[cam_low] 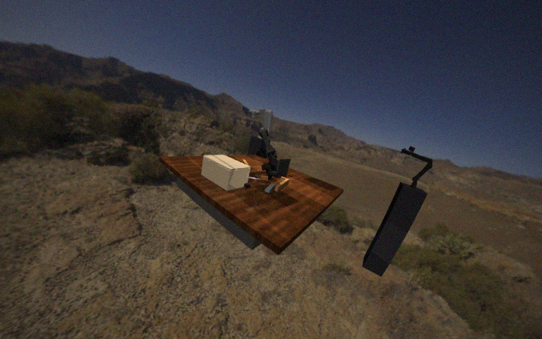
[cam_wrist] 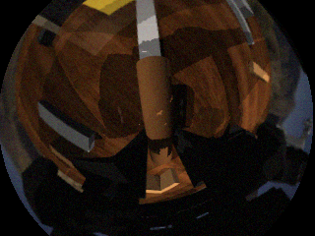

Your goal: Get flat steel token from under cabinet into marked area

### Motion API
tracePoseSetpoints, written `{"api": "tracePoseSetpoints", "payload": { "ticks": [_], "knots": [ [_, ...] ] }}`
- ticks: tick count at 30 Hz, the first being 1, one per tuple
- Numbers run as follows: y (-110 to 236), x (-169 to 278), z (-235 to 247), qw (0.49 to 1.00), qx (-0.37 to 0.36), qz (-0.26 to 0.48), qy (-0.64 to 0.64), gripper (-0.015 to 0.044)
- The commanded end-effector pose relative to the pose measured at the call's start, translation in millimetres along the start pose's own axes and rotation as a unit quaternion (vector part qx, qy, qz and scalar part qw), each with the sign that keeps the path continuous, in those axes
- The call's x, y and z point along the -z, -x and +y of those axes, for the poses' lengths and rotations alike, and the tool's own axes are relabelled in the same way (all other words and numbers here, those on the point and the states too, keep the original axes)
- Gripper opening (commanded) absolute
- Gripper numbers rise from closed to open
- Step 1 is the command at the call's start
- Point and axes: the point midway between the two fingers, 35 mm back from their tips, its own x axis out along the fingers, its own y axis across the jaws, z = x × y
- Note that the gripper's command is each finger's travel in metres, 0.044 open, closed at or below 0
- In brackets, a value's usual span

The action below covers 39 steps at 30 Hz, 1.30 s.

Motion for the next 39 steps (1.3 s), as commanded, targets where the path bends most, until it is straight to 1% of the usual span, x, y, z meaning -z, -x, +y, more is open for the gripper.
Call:
{"api": "tracePoseSetpoints", "payload": {
  "ticks": [1,39],
  "knots": [
    [2,4,7,1.000,-0.003,0.000,0.000,0.0000],
    [3,31,43,1.000,-0.005,0.001,0.000,0.0000]
  ]
}}
